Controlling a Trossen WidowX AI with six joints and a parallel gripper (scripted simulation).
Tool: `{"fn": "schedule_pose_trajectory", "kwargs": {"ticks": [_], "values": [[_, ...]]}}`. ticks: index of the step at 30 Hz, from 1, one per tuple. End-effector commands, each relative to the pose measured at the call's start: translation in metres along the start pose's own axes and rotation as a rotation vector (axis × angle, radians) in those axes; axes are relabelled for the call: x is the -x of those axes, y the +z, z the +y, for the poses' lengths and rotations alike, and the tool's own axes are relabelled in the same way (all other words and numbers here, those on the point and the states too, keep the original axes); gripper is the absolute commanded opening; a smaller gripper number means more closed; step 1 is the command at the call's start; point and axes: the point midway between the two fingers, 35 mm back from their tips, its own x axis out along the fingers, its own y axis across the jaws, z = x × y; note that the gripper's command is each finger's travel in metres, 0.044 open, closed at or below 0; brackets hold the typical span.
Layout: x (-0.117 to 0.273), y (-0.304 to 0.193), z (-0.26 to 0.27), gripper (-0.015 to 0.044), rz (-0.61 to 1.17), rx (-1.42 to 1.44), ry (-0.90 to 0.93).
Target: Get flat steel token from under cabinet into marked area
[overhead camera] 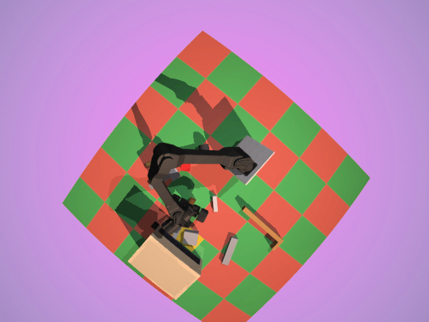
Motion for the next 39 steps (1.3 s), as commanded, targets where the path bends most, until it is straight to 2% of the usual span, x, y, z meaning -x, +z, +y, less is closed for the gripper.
{"fn": "schedule_pose_trajectory", "kwargs": {"ticks": [1, 39], "values": [[0.0, 0.01, -0.002, 0.0, -0.01, -0.014, -0.001], [0.001, 0.047, -0.004, 0.0, -0.012, -0.016, -0.001]]}}
